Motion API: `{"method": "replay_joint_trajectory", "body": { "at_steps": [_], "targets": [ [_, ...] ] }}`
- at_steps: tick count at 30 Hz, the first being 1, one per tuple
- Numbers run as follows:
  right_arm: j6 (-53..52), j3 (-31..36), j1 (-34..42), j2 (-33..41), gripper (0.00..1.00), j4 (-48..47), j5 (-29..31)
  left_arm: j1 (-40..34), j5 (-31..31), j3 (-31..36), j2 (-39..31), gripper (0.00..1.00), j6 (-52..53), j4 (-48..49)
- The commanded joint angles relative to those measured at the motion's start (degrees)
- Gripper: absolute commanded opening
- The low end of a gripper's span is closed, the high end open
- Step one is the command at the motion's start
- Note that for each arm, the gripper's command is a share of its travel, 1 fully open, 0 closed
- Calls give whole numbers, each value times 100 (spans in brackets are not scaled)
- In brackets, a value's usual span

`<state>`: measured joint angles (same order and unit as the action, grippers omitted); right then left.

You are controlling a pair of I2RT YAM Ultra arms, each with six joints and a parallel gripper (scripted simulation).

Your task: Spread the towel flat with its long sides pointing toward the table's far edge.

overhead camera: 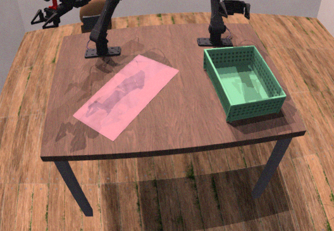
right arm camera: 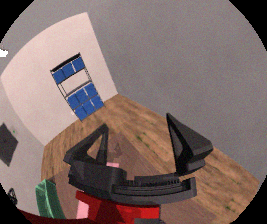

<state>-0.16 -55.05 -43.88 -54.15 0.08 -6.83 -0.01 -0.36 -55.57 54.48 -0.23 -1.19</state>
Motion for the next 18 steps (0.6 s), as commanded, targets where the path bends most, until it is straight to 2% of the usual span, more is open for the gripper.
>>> {"method": "replay_joint_trajectory", "body": {
  "at_steps": [1,2,4,6,7,9,10,12,13,15,17,18],
  "targets": [
    [36,-148,954,-21,100,-28,514,5,86,-32,-55,100,63,212],
    [41,-169,1024,-67,100,-51,604,5,86,-31,-54,100,63,213],
    [-26,-168,1030,-56,100,-54,-527,4,64,-31,-53,100,57,215],
    [29,-147,1980,-17,100,-8,438,4,56,-31,-53,100,54,215],
    [35,-158,2107,-42,100,-38,567,4,56,-31,-52,100,54,215],
    [-28,-158,2116,-33,100,-40,-556,4,56,-31,-52,100,54,216],
    [-1,-160,2612,21,100,25,7,4,56,-31,-52,100,54,216],
    [-1,-160,2612,21,100,25,7,4,56,-31,-52,100,54,216],
    [33,-166,3153,-59,100,-30,503,4,56,-31,-52,100,54,216],
    [-34,-155,3124,-23,100,-36,-662,4,56,-31,-52,100,54,216],
    [27,-139,4085,13,100,19,314,4,56,-31,-52,100,54,216],
    [36,-148,4300,-21,100,-28,514,4,56,-31,-52,100,54,216]
  ]
}}
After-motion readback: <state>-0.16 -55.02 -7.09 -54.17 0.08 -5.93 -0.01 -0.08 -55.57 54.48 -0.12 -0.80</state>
